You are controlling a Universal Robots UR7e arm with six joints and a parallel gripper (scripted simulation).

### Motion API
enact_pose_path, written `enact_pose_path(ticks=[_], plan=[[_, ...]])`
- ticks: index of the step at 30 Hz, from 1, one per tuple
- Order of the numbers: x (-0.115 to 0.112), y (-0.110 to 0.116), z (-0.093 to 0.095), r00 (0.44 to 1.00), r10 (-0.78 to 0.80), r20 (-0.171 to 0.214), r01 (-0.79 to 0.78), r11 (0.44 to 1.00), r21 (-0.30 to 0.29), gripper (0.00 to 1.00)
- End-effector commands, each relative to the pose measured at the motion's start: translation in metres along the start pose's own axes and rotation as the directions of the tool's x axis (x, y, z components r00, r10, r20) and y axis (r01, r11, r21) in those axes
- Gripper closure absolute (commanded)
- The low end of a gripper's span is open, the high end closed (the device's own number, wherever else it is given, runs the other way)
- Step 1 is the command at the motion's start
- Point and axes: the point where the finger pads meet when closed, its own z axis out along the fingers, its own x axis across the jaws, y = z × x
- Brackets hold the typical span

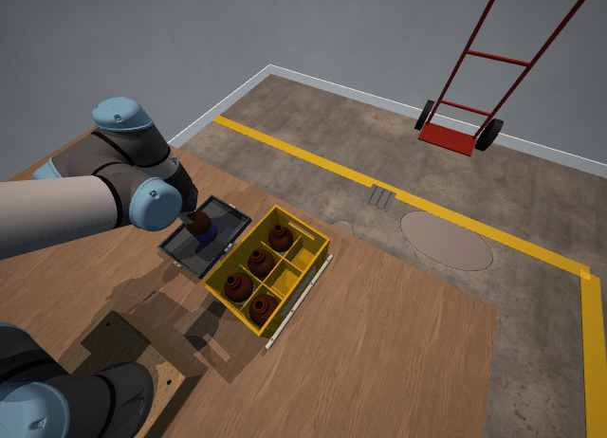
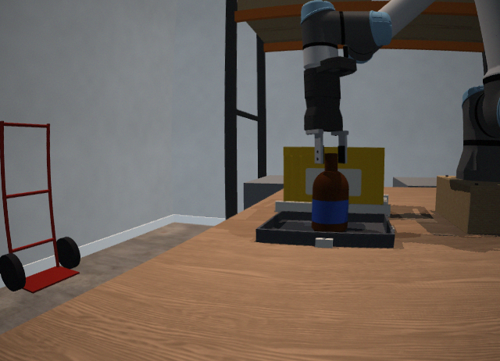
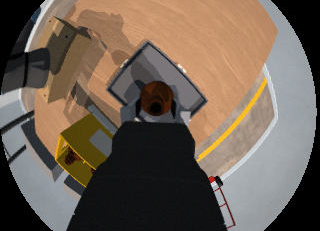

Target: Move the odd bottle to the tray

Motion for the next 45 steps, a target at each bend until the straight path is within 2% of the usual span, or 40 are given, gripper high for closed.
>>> enact_pose_path(ticks=[1,35,45], plan=[[0.0003,0.0002,-0.0005,1.0,0.0,-0.001,0.0,1.0,-0.001,0.0],[0.0003,0.0002,-0.0009,1.0,0.0,-0.001,0.0,1.0,-0.001,0.0],[0.0003,0.0002,-0.0089,1.0,0.0,-0.001,0.0,1.0,-0.001,0.0]])
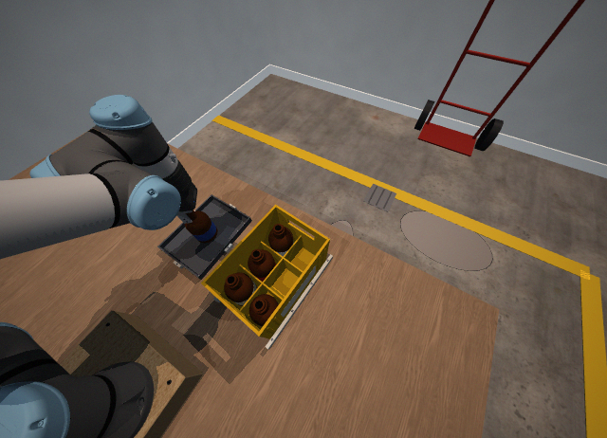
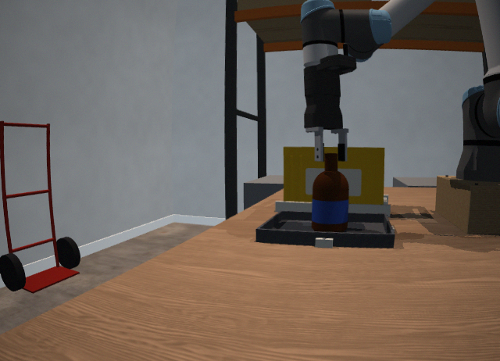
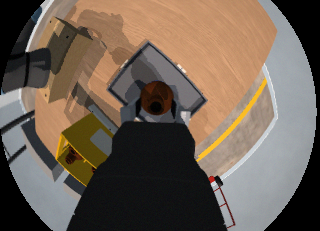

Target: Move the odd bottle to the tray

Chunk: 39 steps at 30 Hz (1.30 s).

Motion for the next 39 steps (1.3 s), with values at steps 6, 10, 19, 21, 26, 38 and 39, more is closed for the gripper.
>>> enact_pose_path(ticks=[6,10,19,21,26,38,39], plan=[[0.0,0.0,-0.013,1.0,0.0,-0.001,0.0,1.0,-0.001,0.0],[0.0,0.0,-0.02,1.0,0.0,-0.001,0.0,1.0,-0.001,0.0],[0.0,0.0,-0.043,1.0,0.0,-0.001,0.0,1.0,-0.001,0.0],[0.0,0.0,-0.048,1.0,0.0,-0.001,0.0,1.0,-0.001,0.0],[0.0,0.0,-0.055,1.0,0.0,-0.001,0.0,1.0,-0.001,0.0],[0.0,0.0,-0.077,1.0,0.0,-0.001,0.0,1.0,-0.001,0.0],[0.0,0.0,-0.077,1.0,0.0,-0.001,0.0,1.0,-0.001,0.0]])
